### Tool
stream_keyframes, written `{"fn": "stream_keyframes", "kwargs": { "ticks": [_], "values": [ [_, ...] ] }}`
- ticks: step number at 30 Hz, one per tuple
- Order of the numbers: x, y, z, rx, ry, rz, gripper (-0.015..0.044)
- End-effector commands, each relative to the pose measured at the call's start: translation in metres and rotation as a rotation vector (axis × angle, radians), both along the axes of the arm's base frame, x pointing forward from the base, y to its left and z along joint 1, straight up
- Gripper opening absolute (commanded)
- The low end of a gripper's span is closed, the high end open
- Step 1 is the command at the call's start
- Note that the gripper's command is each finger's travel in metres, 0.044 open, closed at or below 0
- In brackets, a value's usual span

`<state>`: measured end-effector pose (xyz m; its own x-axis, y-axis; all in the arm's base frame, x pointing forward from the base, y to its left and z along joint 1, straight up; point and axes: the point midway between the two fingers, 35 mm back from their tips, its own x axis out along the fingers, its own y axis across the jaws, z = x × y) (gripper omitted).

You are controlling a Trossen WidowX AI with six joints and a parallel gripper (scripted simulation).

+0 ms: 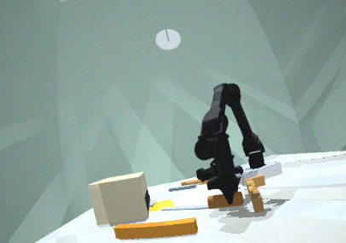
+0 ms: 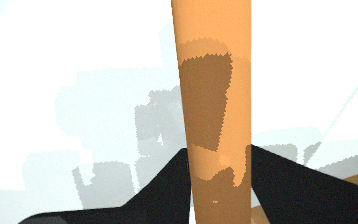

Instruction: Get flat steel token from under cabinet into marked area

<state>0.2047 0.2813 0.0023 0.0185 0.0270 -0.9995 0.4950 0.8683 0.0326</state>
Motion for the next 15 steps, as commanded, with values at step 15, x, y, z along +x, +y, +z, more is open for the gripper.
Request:
{"fn": "stream_keyframes", "kwargs": {
  "ticks": [15],
  "values": [
    [0.022, -0.011, 0.001, 0.0, -0.005, 0.001, 0.0]
  ]
}}
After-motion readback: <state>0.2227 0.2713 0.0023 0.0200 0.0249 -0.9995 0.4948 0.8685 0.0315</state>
